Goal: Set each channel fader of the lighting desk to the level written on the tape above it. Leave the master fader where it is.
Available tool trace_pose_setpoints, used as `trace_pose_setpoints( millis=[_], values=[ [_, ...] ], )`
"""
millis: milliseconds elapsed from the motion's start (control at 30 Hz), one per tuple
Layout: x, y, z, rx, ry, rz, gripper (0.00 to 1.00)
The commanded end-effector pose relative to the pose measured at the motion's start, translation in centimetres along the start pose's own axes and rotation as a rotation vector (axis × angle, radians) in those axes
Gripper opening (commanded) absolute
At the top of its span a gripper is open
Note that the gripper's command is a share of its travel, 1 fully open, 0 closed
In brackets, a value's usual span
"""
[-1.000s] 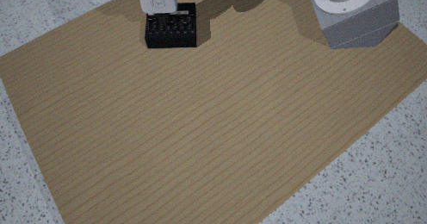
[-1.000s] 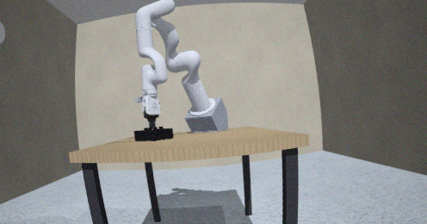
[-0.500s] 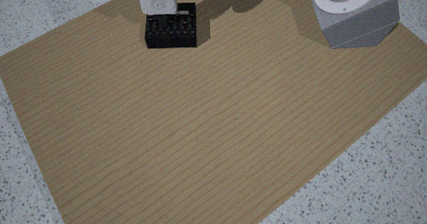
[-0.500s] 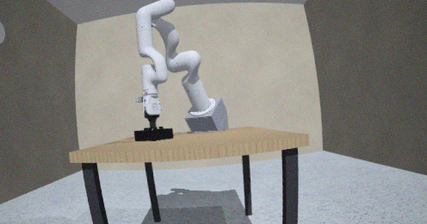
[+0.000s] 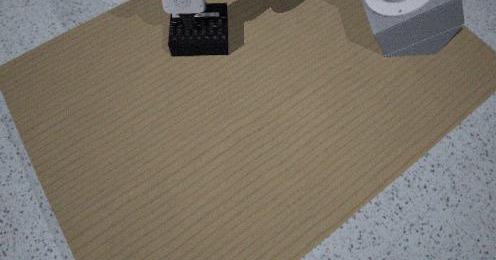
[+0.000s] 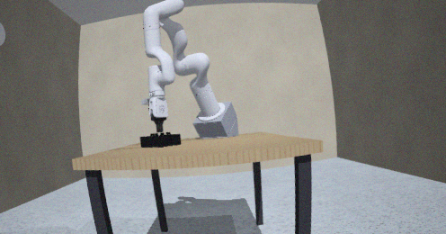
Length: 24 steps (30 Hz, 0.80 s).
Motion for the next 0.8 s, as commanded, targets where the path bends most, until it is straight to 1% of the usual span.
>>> trace_pose_setpoints(
  millis=[0,333,767],
  values=[
    [-0.1,-1.7,0.0,0.002,0.0,0.002,0.0],
    [-0.1,-2.7,0.0,0.002,0.0,0.002,0.0],
    [-0.1,-2.8,0.0,0.002,0.0,0.002,0.0]
  ],
)
Point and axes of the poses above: the point where the finger pads meet when closed, its own y axis out along the fingers, its own x axis across the jaws, z = x × y, the point moved 1 cm from there along -y, back along the fingers, and after that the axes turned 11 degrees about y, right-handed, at the moved point
